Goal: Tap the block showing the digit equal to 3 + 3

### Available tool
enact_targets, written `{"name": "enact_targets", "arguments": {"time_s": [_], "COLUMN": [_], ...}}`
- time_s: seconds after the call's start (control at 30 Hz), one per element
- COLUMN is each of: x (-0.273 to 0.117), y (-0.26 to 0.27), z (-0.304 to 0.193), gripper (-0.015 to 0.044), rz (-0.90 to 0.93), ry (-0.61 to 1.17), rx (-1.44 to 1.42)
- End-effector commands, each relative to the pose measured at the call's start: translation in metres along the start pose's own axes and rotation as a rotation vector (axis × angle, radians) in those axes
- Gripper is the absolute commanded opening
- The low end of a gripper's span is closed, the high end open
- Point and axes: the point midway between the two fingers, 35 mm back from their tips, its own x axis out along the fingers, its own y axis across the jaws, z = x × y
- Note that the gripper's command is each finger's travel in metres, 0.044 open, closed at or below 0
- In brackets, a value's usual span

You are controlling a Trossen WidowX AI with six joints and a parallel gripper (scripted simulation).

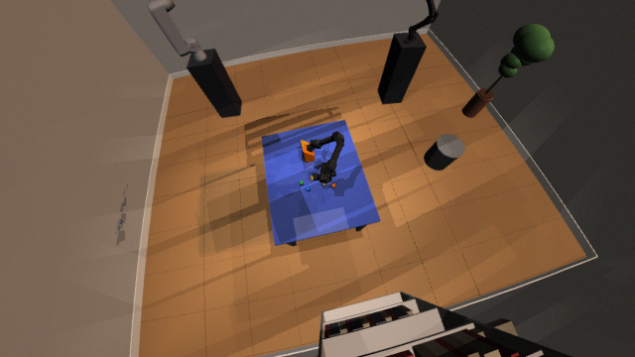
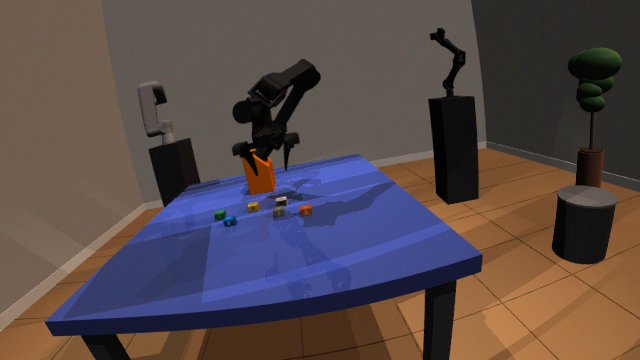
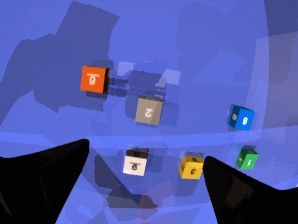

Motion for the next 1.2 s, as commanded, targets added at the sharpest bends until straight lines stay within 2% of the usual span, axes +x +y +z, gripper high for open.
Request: {"name": "enact_targets", "arguments": {"time_s": [0.0, 0.27, 0.97, 1.03, 1.17], "x": [0.0, -0.001, -0.001, 0.012, 0.076], "y": [0.001, 0.078, 0.078, 0.078, 0.08], "z": [0.0, 0.037, 0.037, 0.038, 0.037], "gripper": [0.04, 0.04, 0.04, 0.0348, 0.0242], "rz": [0.004, 0.007, 0.007, 0.005, 0.009], "ry": [-0.001, -0.002, -0.002, -0.003, -0.003], "rx": [0.006, 0.005, 0.005, 0.005, 0.004]}}
